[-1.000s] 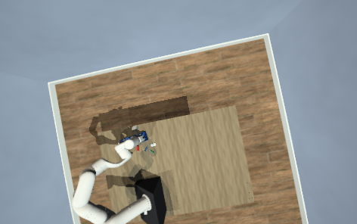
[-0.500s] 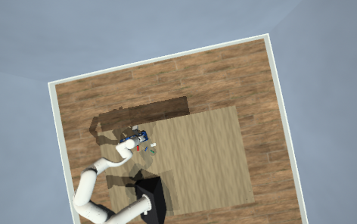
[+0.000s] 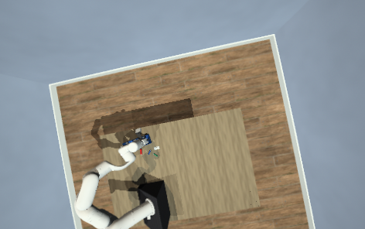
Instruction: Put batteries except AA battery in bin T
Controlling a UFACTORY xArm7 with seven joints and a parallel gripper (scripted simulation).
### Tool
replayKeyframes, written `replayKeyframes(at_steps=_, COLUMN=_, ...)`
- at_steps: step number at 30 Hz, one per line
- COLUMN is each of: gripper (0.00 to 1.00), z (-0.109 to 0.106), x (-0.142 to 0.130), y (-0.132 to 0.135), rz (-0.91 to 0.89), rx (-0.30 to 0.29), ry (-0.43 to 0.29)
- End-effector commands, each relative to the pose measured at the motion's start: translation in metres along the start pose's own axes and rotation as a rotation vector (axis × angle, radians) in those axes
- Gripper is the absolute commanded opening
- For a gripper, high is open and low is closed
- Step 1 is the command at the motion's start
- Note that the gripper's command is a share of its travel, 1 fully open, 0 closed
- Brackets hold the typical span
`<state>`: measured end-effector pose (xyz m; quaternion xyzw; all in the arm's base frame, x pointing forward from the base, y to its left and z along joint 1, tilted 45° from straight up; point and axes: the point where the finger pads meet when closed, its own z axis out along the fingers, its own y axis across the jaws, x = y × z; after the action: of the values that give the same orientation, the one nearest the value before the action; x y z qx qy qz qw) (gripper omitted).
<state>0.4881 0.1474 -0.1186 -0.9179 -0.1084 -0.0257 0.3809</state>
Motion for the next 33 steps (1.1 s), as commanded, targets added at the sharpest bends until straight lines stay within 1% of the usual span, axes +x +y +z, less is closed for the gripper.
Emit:
replayKeyframes(at_steps=1, gripper=0.07, z=-0.002, x=0.001, y=0.001, rz=0.000, rx=-0.003, ry=0.004)
replayKeyframes(at_steps=22, gripper=0.07, z=-0.002, x=0.001, y=0.001, rz=0.000, rx=-0.003, ry=0.004)
replayKeyframes(at_steps=33, gripper=0.07, z=-0.017, x=0.001, y=0.001, rz=0.000, rx=-0.003, ry=0.004)
